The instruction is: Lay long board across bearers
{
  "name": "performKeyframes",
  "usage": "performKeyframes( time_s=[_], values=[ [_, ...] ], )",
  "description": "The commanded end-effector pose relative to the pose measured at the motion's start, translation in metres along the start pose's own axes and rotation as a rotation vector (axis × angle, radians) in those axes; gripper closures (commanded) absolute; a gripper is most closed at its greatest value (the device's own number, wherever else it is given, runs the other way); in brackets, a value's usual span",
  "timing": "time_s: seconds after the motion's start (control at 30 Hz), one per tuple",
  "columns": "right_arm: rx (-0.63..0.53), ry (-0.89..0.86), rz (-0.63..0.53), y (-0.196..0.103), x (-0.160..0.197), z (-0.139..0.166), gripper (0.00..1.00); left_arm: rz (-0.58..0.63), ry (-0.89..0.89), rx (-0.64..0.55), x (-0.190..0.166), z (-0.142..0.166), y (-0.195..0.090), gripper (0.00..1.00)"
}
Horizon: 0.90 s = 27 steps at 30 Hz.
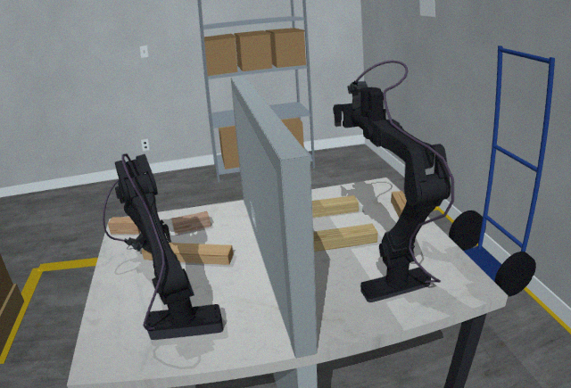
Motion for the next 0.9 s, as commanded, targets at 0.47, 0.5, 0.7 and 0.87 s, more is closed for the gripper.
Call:
performKeyframes(
  time_s=[0.47,0.5,0.7,0.87],
  values=[
    [-0.064,-0.013,0.023,-0.009,-0.005,-0.026,0.0,0.04,0.014,0.008,-0.002,0.031,-0.059,1.0],
    [-0.064,-0.013,0.023,-0.009,-0.005,-0.026,0.0,0.041,0.013,0.008,-0.002,0.032,-0.062,1.0],
    [-0.064,-0.013,0.023,-0.009,-0.005,-0.026,0.0,0.041,0.017,0.012,-0.002,0.04,-0.071,1.0],
    [-0.064,-0.013,0.023,-0.009,-0.005,-0.026,0.0,0.04,0.018,0.015,-0.002,0.043,-0.075,1.0]
  ],
)
Point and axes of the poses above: on each arm, the point where the finger pads meet when closed, its own y axis out along the fingers, its own x axis across the jaws, z = x × y, the point moved 3 cm from there along -y, back along the fingers
